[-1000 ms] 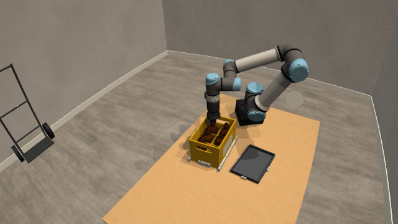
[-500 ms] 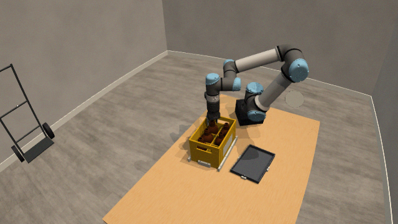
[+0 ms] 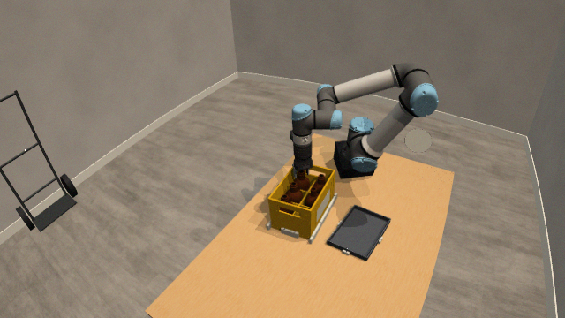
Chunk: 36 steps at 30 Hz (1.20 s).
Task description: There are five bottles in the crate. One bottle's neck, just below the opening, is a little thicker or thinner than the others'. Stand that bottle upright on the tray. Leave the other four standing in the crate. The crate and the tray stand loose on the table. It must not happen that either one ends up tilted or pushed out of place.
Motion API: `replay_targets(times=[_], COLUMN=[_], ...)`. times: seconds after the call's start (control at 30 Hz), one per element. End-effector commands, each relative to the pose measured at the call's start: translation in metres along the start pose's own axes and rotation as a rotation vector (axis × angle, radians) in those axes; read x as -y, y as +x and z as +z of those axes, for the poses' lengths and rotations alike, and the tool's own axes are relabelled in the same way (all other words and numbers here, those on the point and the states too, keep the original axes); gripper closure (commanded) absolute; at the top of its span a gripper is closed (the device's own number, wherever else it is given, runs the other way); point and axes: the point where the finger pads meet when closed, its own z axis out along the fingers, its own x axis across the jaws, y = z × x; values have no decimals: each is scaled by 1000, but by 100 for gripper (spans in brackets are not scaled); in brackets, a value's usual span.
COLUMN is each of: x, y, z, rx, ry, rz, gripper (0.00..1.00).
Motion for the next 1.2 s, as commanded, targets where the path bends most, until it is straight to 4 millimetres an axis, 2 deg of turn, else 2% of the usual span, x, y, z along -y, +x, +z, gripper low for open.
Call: replay_targets(times=[0.0,0.53,1.03,1.17], x=[0,0,0,0], y=[0,0,0,0], z=[0,-8,-51,-58], rx=[1,1,1,1], ry=[0,0,0,0], rz=[0,0,0,0], gripper=[0,0,0,0])
